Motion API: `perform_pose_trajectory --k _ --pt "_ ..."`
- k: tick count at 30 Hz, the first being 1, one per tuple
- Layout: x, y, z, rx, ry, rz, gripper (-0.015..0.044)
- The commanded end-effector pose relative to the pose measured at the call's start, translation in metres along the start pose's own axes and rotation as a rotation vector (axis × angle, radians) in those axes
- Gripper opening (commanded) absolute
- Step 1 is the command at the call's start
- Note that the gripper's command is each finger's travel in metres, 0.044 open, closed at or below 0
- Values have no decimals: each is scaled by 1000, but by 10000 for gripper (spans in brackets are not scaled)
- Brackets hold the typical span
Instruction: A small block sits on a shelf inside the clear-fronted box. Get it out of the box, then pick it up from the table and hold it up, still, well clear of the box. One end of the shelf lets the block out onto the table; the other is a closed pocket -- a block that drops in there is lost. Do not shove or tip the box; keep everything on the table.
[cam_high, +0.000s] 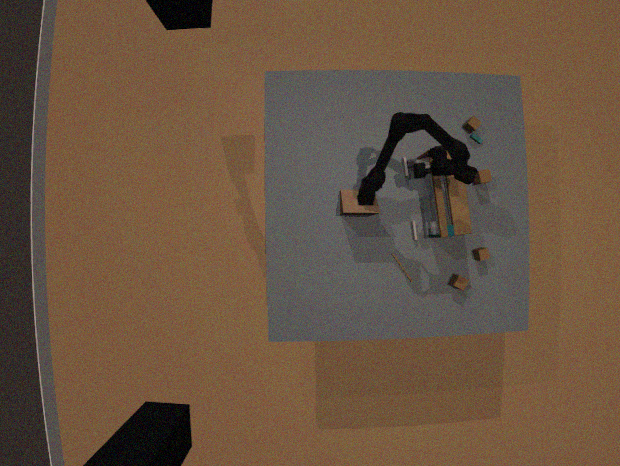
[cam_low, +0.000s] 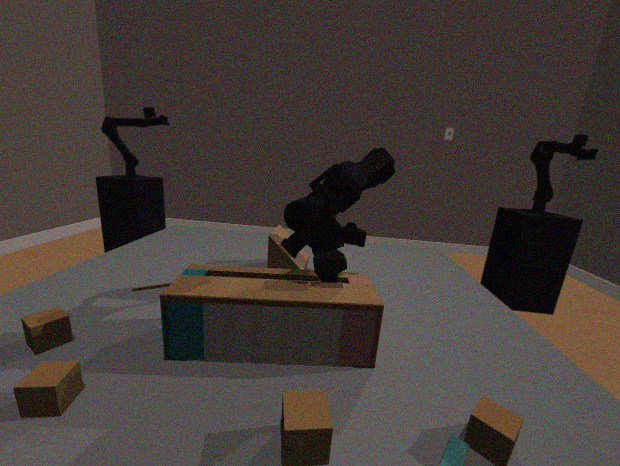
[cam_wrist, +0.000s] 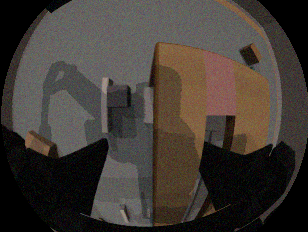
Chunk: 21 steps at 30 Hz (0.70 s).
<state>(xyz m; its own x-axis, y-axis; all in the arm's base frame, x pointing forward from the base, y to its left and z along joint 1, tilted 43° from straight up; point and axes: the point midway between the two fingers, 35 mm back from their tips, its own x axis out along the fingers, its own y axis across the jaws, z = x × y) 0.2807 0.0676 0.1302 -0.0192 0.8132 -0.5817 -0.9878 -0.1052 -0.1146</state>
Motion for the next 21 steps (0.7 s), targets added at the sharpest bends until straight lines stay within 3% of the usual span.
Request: perform_pose_trajectory --k 1,6,10,11,15,21 --pt "-24 -6 -33 25 18 -12 400" --pt "-76 3 -101 53 1 -27 400" --pt "-84 7 -110 55 -6 -30 400" --pt "-74 3 -98 64 6 -42 400" --pt "-75 2 -76 -123 65 -68 295" --pt "-72 6 -23 -589 204 -119 285"
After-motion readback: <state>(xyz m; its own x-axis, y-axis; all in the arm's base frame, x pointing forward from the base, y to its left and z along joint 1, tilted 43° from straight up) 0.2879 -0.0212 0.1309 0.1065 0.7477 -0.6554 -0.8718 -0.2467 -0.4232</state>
